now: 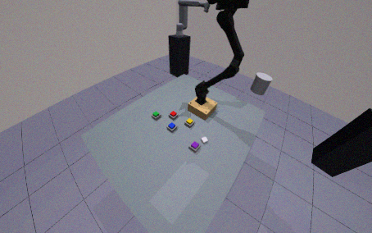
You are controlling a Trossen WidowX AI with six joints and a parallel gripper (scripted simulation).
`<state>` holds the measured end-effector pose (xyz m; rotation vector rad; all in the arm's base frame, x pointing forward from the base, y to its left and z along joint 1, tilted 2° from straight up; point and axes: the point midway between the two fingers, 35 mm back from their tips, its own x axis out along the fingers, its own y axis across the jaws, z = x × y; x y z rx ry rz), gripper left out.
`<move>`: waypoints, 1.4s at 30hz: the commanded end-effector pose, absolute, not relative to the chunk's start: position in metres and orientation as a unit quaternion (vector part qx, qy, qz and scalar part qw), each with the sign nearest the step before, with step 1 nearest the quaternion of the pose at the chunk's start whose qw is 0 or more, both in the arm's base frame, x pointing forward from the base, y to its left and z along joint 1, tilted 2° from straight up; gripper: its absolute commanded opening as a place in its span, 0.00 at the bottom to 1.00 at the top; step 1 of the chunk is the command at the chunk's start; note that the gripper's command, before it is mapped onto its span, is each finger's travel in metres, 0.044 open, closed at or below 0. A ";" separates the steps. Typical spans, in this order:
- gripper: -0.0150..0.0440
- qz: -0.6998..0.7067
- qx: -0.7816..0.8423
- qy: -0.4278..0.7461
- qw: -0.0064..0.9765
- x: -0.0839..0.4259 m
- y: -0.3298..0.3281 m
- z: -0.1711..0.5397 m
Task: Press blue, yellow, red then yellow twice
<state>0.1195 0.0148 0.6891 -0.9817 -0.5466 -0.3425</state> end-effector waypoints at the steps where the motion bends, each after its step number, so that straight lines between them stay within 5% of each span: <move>1: 0.93 -0.162 -0.456 -0.259 0.836 0.120 0.011 0.689; 20: 0.93 -0.133 -0.050 -0.117 0.983 0.249 -0.173 0.558; 42: 0.93 -0.040 0.111 0.320 0.940 0.373 -0.107 0.281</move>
